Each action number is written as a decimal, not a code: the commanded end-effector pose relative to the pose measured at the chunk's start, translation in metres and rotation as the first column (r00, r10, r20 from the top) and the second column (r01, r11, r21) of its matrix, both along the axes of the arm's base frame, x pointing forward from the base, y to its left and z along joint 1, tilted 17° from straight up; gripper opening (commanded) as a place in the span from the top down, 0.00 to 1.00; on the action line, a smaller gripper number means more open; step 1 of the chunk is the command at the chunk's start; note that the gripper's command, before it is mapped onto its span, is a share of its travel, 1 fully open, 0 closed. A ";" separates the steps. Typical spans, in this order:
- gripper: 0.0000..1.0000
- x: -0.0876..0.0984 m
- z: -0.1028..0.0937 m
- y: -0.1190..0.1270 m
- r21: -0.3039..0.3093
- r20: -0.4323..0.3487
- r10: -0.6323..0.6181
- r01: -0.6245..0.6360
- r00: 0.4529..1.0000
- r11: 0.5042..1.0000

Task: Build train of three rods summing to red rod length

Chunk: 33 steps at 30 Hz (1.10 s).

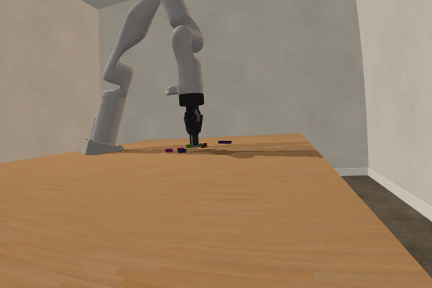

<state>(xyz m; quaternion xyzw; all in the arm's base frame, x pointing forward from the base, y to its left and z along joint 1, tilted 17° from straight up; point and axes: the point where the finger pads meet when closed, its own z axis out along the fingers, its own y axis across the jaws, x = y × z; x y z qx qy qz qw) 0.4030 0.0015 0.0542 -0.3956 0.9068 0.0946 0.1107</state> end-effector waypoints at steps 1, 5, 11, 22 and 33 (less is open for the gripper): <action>0.95 0.000 0.000 0.000 -0.001 0.001 0.000 0.000 1.000 1.000; 0.95 0.000 0.000 0.000 -0.001 0.001 0.000 0.000 1.000 1.000; 0.95 0.000 0.000 0.000 -0.001 0.001 0.000 0.000 1.000 1.000; 0.95 0.001 -0.004 0.001 0.000 0.001 0.000 0.000 1.000 1.000; 0.95 0.002 -0.011 0.003 -0.001 0.001 0.000 0.000 1.000 1.000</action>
